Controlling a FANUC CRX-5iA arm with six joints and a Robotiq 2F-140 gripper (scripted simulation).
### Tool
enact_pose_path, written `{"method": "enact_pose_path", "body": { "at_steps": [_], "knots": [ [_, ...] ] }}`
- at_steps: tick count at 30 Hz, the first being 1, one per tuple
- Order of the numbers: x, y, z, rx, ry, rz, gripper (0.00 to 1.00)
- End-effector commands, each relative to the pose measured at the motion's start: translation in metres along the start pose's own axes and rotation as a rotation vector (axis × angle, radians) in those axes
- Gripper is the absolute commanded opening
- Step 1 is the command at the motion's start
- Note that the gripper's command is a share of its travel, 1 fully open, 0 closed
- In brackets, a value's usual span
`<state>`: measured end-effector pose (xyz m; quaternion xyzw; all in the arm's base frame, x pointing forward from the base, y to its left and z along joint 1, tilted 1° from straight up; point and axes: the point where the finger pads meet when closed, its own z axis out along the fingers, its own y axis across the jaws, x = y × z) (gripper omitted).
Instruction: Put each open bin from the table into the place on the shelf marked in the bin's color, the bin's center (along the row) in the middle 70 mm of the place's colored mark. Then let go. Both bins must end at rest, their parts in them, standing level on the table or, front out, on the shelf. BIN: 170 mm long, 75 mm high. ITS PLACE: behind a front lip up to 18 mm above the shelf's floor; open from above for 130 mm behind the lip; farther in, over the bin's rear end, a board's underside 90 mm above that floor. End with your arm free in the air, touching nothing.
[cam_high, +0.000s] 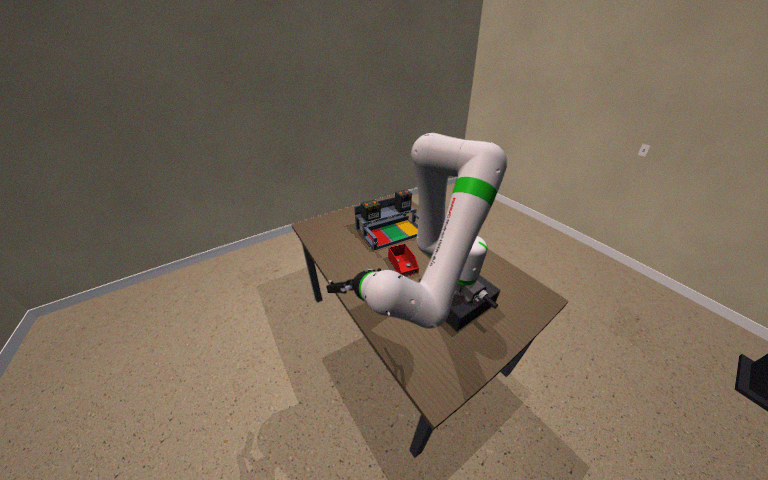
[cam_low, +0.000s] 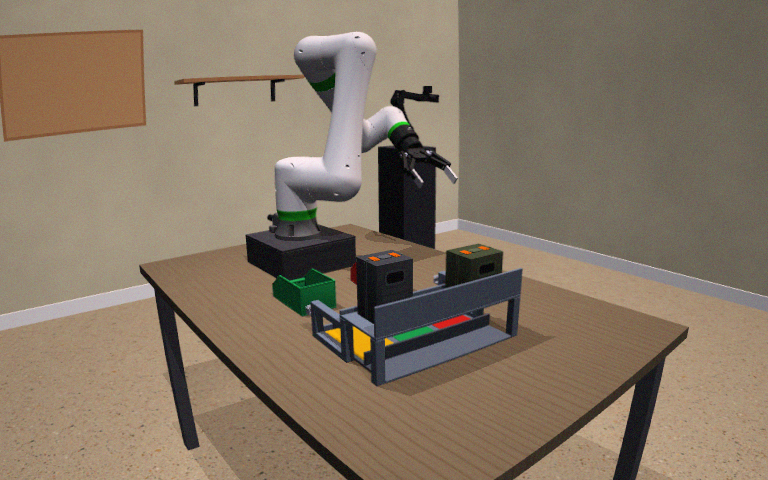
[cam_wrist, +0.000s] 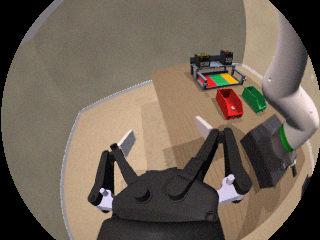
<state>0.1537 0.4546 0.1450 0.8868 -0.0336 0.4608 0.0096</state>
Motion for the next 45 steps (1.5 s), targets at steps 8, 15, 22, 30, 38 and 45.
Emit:
{"method": "enact_pose_path", "body": {
  "at_steps": [8,15,22,30,38,45],
  "knots": [
    [0.000,0.000,0.000,0.000,0.000,0.000,1.00],
    [0.000,0.000,0.000,0.000,0.000,0.000,1.00],
    [0.004,0.007,0.005,-0.007,-0.010,0.008,1.00],
    [0.028,0.055,0.046,-0.060,-0.079,0.062,1.00],
    [0.050,0.095,0.080,-0.103,-0.137,0.107,1.00],
    [0.070,0.133,0.111,-0.144,-0.192,0.149,1.00]
  ]
}}
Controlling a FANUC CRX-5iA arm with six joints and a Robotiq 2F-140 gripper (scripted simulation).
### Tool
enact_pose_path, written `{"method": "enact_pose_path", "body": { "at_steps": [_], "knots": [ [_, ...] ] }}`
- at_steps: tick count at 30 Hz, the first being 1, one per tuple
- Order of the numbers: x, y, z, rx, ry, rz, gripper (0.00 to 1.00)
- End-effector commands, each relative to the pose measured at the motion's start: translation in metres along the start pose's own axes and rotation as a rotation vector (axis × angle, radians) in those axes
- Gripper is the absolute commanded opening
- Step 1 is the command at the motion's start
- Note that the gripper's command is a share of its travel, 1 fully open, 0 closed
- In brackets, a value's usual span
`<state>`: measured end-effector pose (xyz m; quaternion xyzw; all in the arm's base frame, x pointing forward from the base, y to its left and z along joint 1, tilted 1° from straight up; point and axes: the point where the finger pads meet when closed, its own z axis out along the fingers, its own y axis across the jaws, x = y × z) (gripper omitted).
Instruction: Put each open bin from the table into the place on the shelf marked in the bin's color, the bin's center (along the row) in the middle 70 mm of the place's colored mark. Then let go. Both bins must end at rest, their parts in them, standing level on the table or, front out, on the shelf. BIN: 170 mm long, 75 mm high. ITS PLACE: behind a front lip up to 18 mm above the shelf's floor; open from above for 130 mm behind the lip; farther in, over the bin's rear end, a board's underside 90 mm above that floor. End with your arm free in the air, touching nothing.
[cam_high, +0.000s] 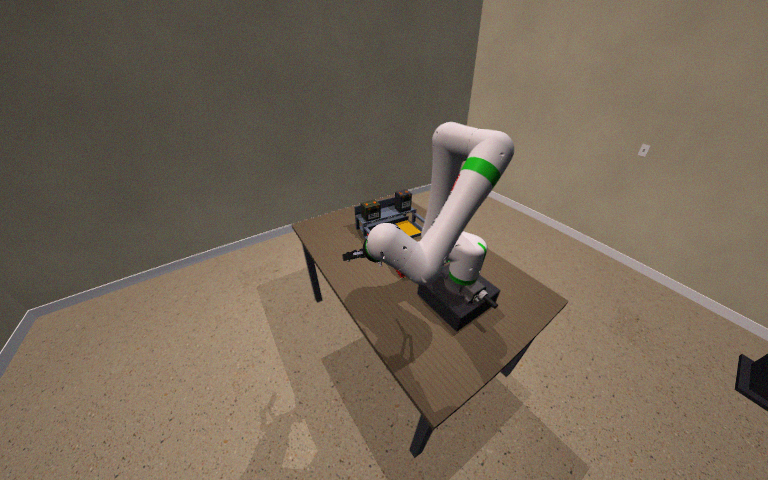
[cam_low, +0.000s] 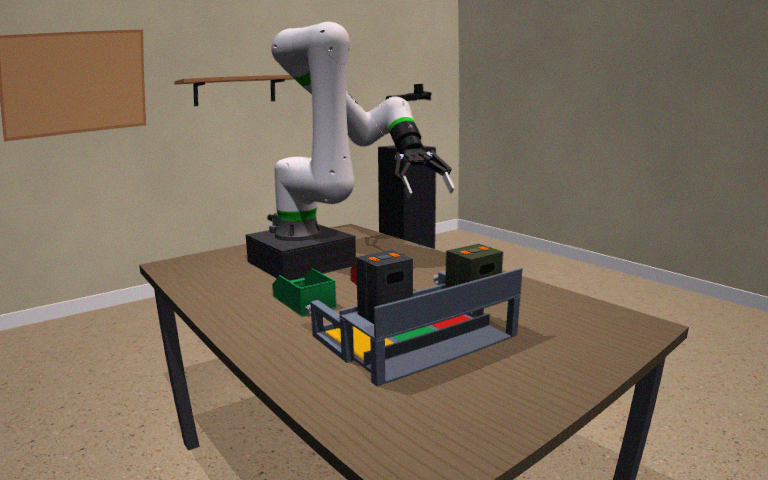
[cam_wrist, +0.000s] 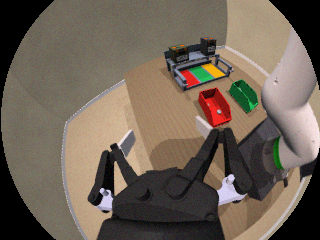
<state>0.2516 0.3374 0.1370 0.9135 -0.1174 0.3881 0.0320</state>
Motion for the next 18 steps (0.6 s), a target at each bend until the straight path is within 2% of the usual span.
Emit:
{"method": "enact_pose_path", "body": {
  "at_steps": [1,4,6,7,18],
  "knots": [
    [0.024,0.022,0.025,-0.028,-0.045,0.030,1.00],
    [0.036,0.035,0.039,-0.046,-0.068,0.046,1.00],
    [0.036,0.035,0.039,-0.046,-0.068,0.046,1.00],
    [0.047,0.047,0.051,-0.061,-0.088,0.063,1.00],
    [0.086,0.089,0.094,-0.117,-0.163,0.120,1.00]
  ]
}}
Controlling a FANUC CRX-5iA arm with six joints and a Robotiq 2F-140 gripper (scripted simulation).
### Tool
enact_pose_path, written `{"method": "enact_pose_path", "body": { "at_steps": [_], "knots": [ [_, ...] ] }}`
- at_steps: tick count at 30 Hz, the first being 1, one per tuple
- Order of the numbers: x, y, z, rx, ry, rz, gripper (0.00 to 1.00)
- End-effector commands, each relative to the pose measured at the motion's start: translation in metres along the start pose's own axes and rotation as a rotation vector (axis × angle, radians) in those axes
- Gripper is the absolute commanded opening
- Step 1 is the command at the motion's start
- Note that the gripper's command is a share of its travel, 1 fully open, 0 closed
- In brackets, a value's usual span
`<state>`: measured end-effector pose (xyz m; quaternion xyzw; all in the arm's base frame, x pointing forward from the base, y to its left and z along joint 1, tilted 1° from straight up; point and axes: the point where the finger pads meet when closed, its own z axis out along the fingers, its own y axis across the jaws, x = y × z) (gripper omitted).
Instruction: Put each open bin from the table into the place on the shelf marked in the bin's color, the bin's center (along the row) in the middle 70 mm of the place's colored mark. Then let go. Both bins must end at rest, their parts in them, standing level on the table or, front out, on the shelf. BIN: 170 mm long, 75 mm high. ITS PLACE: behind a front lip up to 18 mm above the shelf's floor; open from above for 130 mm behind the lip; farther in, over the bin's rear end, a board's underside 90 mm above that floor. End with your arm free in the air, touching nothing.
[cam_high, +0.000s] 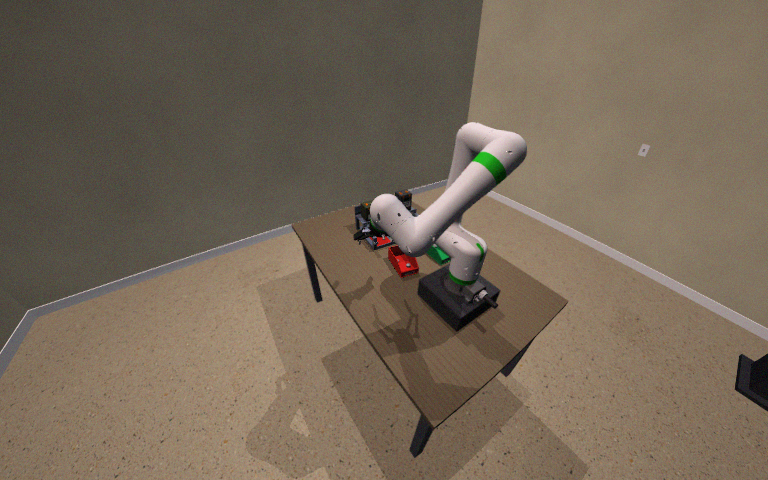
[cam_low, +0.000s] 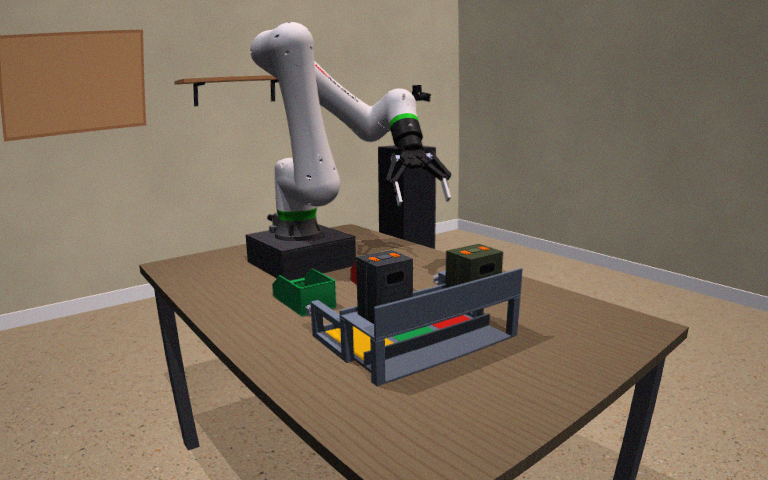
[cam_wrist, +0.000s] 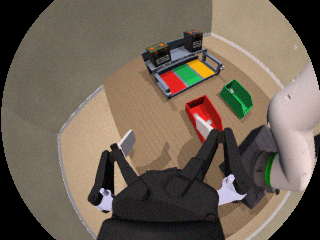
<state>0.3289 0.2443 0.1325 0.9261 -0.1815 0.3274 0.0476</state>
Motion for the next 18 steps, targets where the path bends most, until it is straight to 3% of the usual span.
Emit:
{"method": "enact_pose_path", "body": {
  "at_steps": [1,9,18],
  "knots": [
    [0.029,0.015,0.026,-0.032,-0.048,0.027,1.00],
    [0.061,0.038,0.054,-0.070,-0.098,0.066,1.00],
    [0.061,0.038,0.054,-0.070,-0.098,0.066,1.00]
  ]
}}
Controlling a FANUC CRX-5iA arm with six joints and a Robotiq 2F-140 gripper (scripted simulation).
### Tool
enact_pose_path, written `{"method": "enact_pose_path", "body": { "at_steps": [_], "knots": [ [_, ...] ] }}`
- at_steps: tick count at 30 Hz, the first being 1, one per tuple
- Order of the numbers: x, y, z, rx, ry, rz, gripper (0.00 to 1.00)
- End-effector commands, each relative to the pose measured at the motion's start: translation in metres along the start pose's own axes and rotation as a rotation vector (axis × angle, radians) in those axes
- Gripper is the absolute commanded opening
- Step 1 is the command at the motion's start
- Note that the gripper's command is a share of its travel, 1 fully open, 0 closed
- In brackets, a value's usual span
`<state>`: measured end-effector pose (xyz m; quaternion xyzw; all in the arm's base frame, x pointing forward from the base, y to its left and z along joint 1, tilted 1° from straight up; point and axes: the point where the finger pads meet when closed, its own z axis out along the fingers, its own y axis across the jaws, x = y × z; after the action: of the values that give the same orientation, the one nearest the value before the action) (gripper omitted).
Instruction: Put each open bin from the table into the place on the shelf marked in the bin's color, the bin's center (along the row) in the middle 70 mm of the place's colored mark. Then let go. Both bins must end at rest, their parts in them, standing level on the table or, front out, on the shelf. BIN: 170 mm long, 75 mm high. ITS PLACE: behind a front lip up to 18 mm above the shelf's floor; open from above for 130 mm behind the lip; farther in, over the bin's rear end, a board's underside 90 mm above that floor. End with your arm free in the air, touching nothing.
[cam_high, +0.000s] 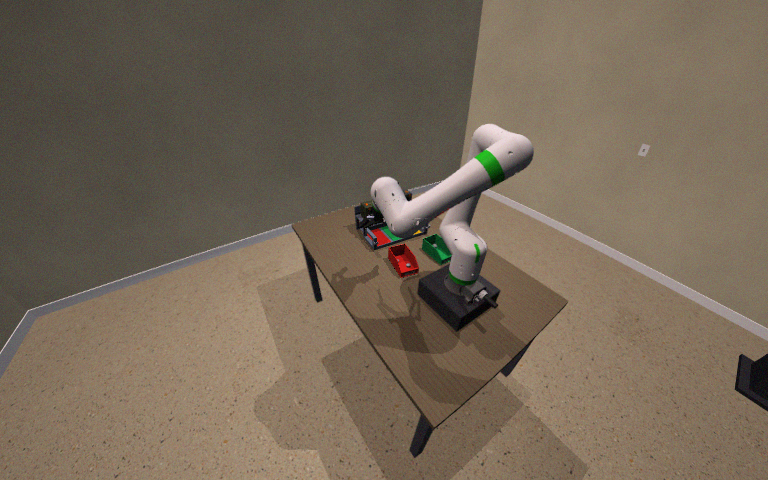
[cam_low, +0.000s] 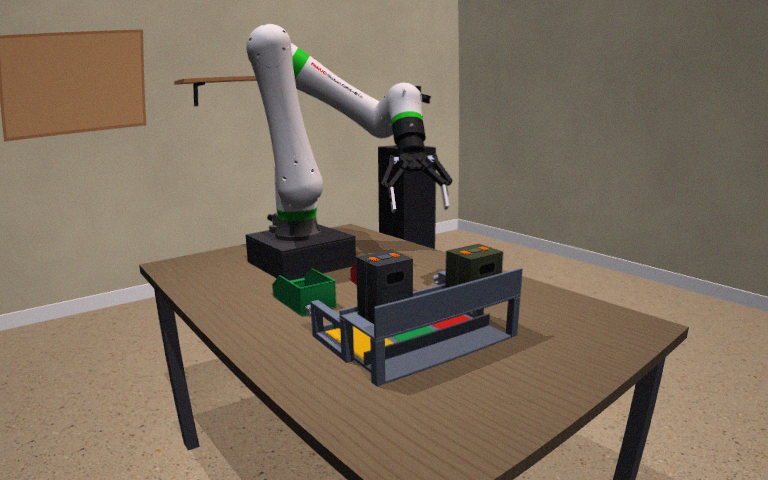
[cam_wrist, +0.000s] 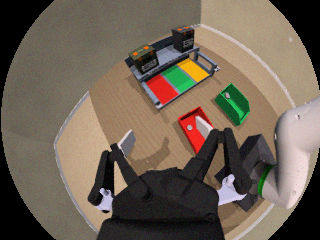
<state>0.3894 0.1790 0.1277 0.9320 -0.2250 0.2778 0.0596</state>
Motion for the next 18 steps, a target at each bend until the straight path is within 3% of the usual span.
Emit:
{"method": "enact_pose_path", "body": {
  "at_steps": [1,6,8,18],
  "knots": [
    [0.001,0.000,0.001,-0.002,-0.003,0.000,1.00],
    [0.001,0.000,0.001,-0.002,-0.003,0.000,1.00],
    [0.030,0.015,0.022,-0.031,-0.042,0.031,1.00],
    [0.071,0.035,0.051,-0.073,-0.098,0.075,1.00]
  ]
}}
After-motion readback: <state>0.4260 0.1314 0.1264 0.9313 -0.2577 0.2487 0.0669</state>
